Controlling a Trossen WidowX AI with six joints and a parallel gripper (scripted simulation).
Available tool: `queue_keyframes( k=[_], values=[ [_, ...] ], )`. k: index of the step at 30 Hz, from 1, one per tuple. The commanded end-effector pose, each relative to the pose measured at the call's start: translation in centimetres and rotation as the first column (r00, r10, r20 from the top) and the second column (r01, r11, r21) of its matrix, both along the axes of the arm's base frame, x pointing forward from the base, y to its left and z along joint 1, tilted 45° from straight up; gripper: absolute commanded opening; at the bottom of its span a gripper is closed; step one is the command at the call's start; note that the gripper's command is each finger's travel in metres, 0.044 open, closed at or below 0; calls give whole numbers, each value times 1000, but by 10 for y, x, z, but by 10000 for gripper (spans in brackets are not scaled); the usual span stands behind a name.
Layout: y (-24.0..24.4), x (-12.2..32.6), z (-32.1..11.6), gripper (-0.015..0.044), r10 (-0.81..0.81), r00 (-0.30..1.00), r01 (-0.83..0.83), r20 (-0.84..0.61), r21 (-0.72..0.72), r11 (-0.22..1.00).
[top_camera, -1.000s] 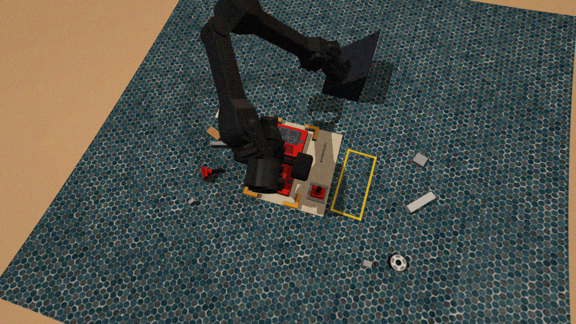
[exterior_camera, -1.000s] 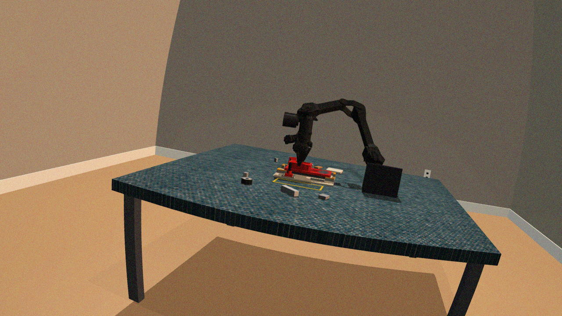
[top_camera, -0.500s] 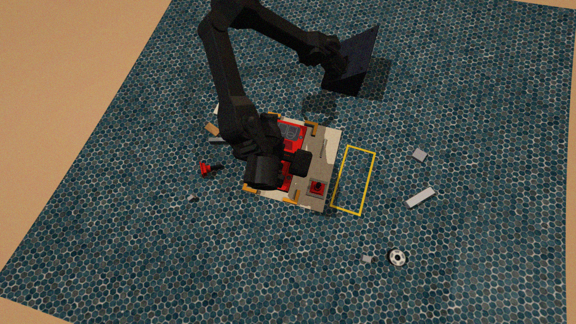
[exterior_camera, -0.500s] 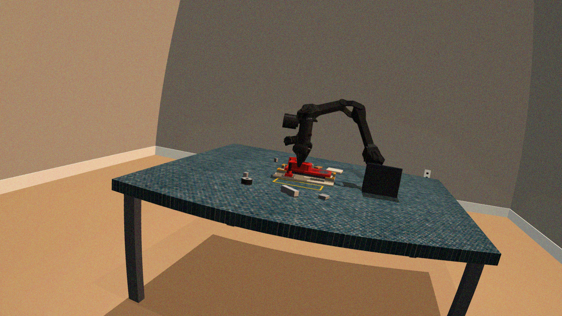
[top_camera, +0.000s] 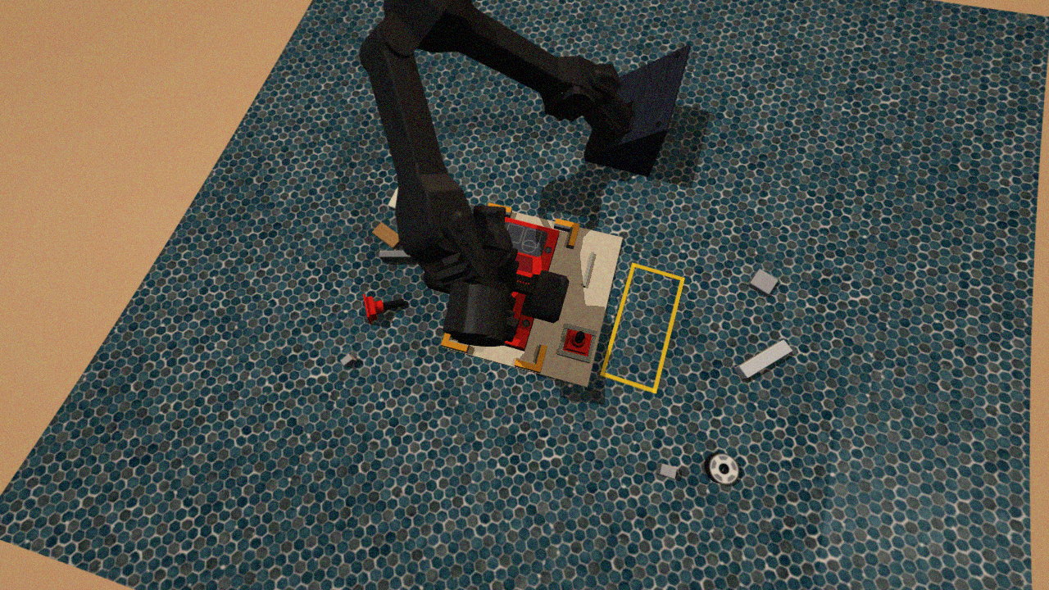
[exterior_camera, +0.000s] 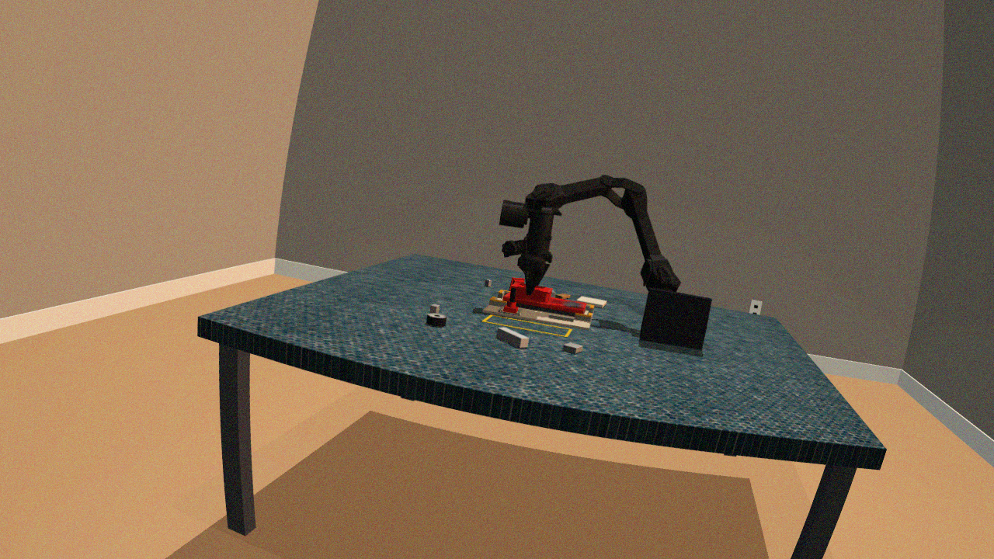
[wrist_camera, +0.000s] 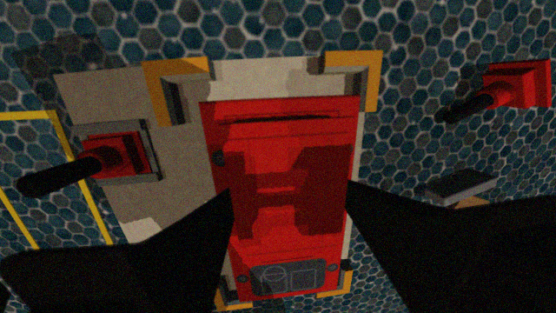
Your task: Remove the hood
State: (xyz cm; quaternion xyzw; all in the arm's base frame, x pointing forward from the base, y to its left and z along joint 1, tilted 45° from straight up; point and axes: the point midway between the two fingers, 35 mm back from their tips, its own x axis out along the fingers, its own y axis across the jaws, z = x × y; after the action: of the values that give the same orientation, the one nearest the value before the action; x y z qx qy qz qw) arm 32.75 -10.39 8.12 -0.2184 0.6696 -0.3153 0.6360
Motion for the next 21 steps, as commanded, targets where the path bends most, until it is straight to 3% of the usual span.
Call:
queue_keyframes(
  k=[1,5,21],
  values=[
    [2,0,1,91,-3,1000,3,3,2,1000],
    [4,1,3,0,-3,1000,3,3,2,1000],
    [11,2,11,0,-2,1000,2,2,2,1000]
  ],
)
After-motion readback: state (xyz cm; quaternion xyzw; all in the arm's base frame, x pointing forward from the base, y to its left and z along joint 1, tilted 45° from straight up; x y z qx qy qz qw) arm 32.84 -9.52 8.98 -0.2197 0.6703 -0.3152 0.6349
